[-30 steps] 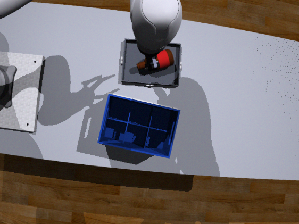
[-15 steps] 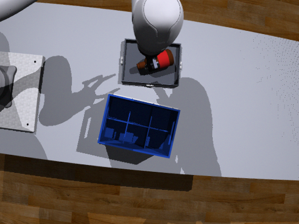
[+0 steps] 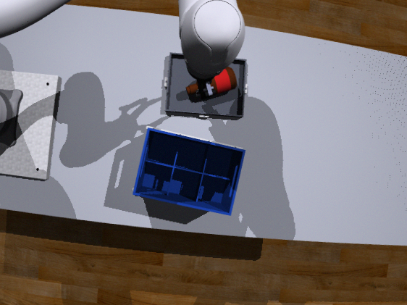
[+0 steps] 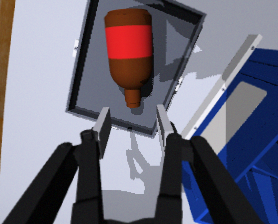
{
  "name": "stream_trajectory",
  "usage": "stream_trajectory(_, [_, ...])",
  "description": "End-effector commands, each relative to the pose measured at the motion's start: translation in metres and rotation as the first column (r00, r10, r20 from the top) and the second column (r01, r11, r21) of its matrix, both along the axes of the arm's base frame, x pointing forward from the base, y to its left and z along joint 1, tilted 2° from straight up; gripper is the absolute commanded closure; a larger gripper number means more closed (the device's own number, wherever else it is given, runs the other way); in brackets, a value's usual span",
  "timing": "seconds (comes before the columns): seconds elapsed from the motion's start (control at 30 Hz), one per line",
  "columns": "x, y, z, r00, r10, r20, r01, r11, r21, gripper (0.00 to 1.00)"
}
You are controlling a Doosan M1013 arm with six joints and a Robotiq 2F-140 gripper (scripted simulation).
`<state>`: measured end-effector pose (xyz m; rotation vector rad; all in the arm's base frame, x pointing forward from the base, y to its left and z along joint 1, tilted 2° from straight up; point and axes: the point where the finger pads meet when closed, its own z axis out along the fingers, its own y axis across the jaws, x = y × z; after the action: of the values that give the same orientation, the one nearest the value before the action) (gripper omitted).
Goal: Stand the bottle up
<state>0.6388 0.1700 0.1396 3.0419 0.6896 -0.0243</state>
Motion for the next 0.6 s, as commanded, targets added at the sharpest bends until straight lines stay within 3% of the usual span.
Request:
stream_trajectory(0.0, [0.000, 0.000, -0.015, 1.000, 0.000, 0.000, 0.000, 1.000, 0.000, 0.56])
stream_trajectory(0.57, [-0.002, 0.001, -0.063, 1.000, 0.000, 0.000, 0.000, 1.000, 0.000, 0.56])
